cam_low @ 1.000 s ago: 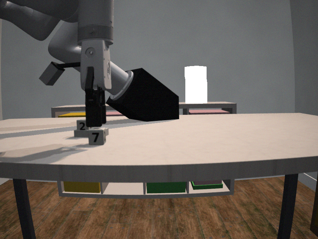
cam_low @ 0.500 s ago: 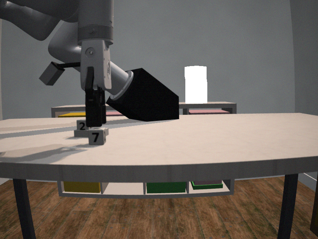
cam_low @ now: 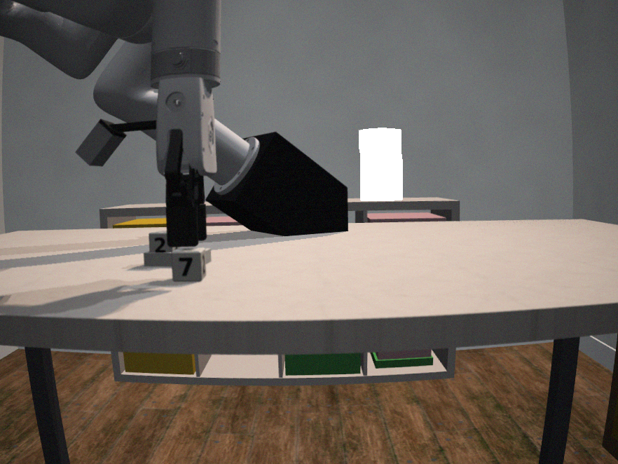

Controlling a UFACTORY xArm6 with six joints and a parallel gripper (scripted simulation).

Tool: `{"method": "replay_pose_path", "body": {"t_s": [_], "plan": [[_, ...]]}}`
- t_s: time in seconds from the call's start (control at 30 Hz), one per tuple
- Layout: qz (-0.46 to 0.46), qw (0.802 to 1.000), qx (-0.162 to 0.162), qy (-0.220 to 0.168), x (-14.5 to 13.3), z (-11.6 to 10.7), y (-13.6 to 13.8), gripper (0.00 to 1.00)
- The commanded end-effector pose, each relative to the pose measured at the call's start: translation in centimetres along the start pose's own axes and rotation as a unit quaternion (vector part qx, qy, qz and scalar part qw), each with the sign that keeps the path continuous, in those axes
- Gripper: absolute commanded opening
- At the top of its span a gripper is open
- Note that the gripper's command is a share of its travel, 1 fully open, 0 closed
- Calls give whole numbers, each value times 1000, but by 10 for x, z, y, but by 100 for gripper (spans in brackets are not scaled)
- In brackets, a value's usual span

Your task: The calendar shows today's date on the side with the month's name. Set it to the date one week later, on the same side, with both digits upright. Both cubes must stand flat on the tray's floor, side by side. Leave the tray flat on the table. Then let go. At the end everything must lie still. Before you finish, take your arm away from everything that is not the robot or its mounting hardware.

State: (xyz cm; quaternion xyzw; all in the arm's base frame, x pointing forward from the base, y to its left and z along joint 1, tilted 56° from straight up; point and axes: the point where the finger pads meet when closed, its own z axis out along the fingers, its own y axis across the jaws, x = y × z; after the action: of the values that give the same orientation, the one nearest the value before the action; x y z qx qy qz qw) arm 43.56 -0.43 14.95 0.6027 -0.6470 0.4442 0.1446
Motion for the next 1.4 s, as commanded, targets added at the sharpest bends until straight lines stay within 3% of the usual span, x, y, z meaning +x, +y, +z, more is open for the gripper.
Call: {"method": "replay_pose_path", "body": {"t_s": [0.0, 1.17, 1.37], "plan": [[0, 1000, 1, -1, 0, -1, -1, 49], [0, 1000, 1, -1, 0, -3, -1, 49], [0, 1000, 1, -1, 0, -17, -1, 49]]}}
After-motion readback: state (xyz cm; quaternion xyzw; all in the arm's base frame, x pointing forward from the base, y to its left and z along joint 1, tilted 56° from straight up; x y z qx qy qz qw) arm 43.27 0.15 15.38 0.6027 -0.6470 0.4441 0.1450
